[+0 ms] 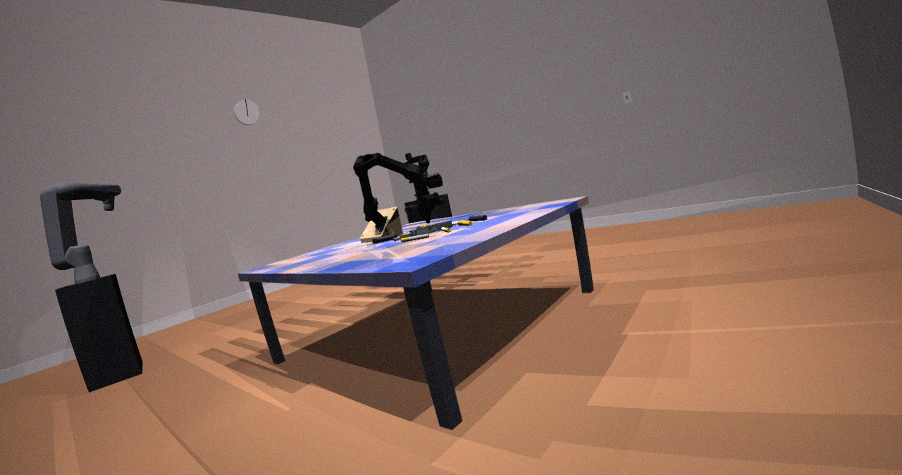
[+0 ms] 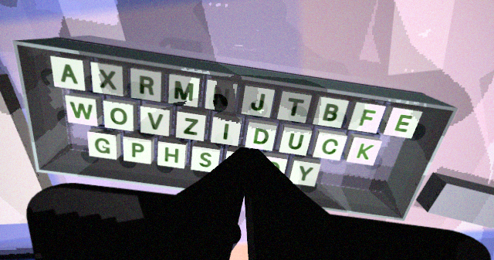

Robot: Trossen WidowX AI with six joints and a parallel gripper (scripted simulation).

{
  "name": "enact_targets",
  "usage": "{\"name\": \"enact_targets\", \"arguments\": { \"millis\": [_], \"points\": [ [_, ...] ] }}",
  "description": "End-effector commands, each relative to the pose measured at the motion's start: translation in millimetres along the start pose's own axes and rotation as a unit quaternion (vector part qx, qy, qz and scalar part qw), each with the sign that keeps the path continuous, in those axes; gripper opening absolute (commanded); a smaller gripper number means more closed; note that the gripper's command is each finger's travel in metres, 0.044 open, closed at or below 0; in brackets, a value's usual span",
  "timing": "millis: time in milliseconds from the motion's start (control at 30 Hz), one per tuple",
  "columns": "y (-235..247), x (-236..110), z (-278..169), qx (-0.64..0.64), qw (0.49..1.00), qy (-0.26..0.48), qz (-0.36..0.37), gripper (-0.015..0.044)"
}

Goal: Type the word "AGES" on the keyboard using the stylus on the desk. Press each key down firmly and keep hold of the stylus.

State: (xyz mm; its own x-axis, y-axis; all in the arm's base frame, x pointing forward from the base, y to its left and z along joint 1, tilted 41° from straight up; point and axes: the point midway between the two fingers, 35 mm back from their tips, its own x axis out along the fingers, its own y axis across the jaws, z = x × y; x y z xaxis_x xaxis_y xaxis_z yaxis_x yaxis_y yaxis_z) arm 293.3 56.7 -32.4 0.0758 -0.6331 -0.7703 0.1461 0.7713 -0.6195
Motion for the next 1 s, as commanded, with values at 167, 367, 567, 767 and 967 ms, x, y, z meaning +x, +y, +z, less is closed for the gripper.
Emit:
{"name": "enact_targets", "arguments": {
  "millis": [167,367,567,767,967],
  "points": [
    [-57,1,-1,0.003,1.000,0.000,-0.005,0.0000],
    [-57,1,-1,0.003,1.000,0.000,-0.005,0.0000],
    [-35,1,-25,0.002,1.000,0.001,-0.004,0.0000],
    [-29,1,-32,0.002,1.000,0.001,-0.004,0.0000],
    [-27,1,-31,0.002,1.000,0.001,-0.004,0.0000]
  ]
}}
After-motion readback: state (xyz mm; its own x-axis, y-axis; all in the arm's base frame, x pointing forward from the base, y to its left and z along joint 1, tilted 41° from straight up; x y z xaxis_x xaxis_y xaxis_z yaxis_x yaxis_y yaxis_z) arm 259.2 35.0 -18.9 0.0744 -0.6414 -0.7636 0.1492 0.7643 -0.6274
